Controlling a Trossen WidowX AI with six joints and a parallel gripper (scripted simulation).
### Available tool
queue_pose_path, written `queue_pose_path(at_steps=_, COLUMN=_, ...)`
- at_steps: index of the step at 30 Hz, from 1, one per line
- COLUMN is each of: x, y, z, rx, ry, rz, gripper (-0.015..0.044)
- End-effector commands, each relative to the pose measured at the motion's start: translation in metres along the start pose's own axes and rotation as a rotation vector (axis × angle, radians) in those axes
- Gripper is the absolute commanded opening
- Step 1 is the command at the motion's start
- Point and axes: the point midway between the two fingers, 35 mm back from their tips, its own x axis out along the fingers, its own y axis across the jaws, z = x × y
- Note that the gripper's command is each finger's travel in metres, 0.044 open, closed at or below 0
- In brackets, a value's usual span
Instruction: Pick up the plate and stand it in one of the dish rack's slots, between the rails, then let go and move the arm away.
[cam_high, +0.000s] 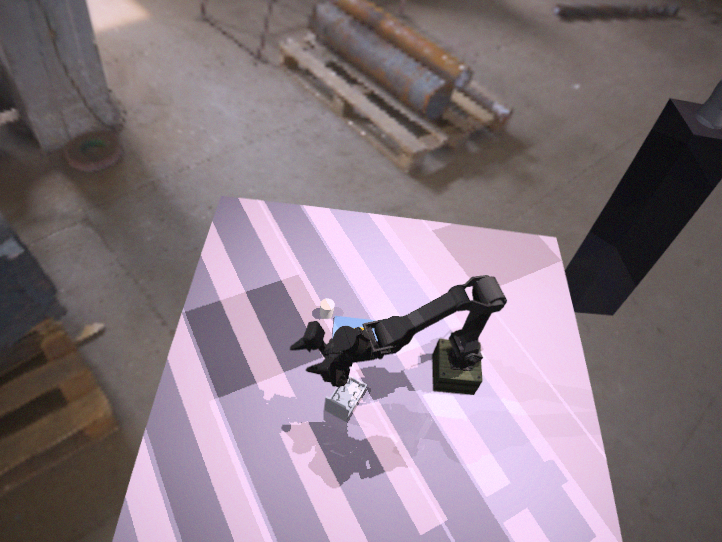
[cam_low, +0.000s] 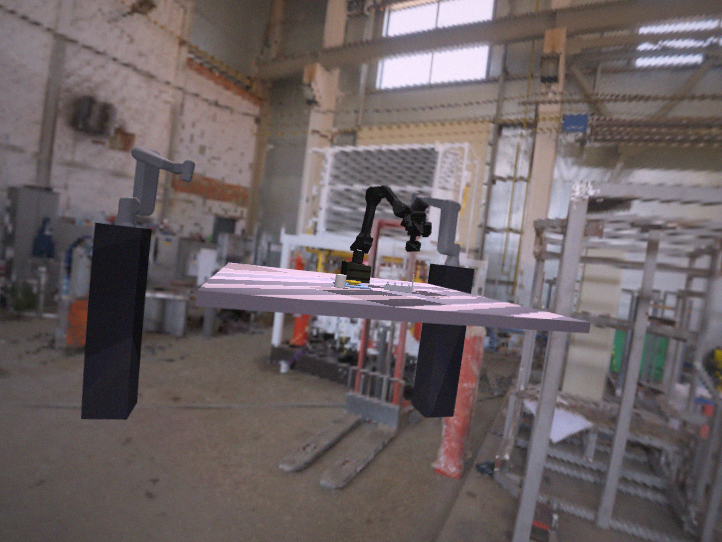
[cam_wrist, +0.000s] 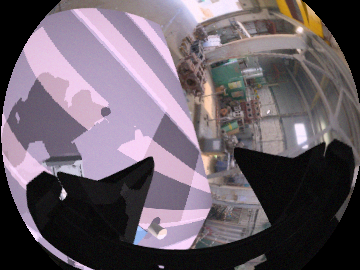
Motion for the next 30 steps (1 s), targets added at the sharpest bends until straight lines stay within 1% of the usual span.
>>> queue_pose_path(at_steps=1, x=0.007, y=0.006, z=-0.020, rx=0.054, ry=0.047, rz=0.070, gripper=0.0400)
queue_pose_path(at_steps=15, x=0.007, y=0.017, z=-0.095, rx=0.315, ry=0.237, rz=0.283, gripper=0.0400)
queue_pose_path(at_steps=30, x=-0.019, y=0.031, z=-0.163, rx=0.644, ry=0.454, rz=0.476, gripper=0.0400)
